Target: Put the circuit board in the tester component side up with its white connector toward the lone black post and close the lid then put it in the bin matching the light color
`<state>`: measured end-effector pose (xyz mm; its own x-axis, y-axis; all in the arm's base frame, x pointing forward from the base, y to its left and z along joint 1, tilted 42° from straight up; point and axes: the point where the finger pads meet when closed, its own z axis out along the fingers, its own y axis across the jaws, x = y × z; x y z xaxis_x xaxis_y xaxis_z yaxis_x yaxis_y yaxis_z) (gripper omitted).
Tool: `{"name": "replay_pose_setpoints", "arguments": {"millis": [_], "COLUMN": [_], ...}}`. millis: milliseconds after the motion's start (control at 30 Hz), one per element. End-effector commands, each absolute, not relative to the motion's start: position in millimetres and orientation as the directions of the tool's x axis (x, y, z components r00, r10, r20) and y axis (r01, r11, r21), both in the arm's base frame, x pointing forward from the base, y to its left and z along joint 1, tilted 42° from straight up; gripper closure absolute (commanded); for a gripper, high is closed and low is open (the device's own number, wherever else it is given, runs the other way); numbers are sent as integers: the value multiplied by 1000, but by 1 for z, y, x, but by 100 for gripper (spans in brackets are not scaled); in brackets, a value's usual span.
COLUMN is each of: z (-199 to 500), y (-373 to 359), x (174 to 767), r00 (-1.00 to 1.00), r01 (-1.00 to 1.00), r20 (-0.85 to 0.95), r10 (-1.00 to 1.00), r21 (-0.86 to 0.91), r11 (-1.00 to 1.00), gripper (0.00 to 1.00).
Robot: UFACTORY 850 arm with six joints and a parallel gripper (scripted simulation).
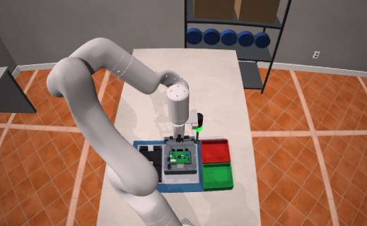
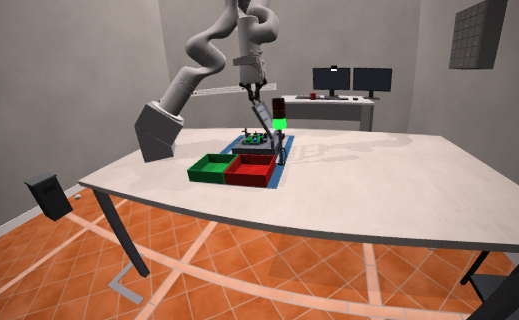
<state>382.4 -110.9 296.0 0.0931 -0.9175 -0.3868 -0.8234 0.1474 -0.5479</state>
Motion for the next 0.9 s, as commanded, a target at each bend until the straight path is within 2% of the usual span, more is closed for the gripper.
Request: {"name": "replay_pose_setpoints", "arguments": {"millis": [0,233,267,867], "z": [298,298,298,298], "y": [-112,-112,-112,-112], "x": [383,383,383,383], "r00": [93,93,93,93], "r01": [-823,-823,-823,-823], "r20": [-386,-386,-386,-386], "r10": [-918,-918,-918,-918], "r21": [-548,-548,-548,-548], "r11": [147,147,147,147], "gripper": [100,100,72,72]}}
